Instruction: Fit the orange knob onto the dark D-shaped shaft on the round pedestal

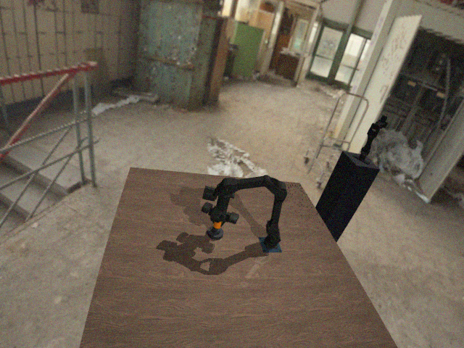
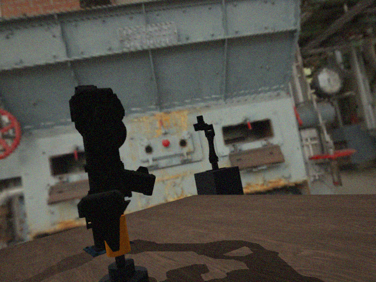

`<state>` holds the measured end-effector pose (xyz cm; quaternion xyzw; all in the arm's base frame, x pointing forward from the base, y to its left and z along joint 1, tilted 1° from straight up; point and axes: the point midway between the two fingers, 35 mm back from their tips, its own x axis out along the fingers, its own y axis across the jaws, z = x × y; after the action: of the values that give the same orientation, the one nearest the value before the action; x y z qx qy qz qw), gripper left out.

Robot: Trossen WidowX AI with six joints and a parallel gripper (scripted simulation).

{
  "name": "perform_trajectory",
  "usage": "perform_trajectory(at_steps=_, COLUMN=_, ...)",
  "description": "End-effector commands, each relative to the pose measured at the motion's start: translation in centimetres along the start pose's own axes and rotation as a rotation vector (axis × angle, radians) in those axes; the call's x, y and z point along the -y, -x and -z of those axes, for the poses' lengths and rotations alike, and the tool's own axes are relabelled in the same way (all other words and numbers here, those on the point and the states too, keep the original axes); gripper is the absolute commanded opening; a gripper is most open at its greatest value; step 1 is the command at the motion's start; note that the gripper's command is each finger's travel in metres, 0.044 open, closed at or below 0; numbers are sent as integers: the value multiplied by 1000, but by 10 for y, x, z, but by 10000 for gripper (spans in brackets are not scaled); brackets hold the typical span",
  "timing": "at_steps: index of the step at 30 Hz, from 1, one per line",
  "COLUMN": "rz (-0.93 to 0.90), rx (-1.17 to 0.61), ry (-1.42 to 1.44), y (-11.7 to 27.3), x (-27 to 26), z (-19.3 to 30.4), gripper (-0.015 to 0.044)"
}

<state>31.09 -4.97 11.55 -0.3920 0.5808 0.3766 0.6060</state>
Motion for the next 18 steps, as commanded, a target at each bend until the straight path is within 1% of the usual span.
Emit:
perform_trajectory(at_steps=1, rz=1, rx=0, ry=-498, y=3, x=0, z=0, gripper=0)
perform_trajectory(at_steps=14, rz=1, rx=0, ry=-1327, y=1, x=-4, z=0, gripper=0)
perform_trajectory(at_steps=18, rz=1, rx=0, ry=-1370, y=0, x=-4, z=-1, gripper=0)
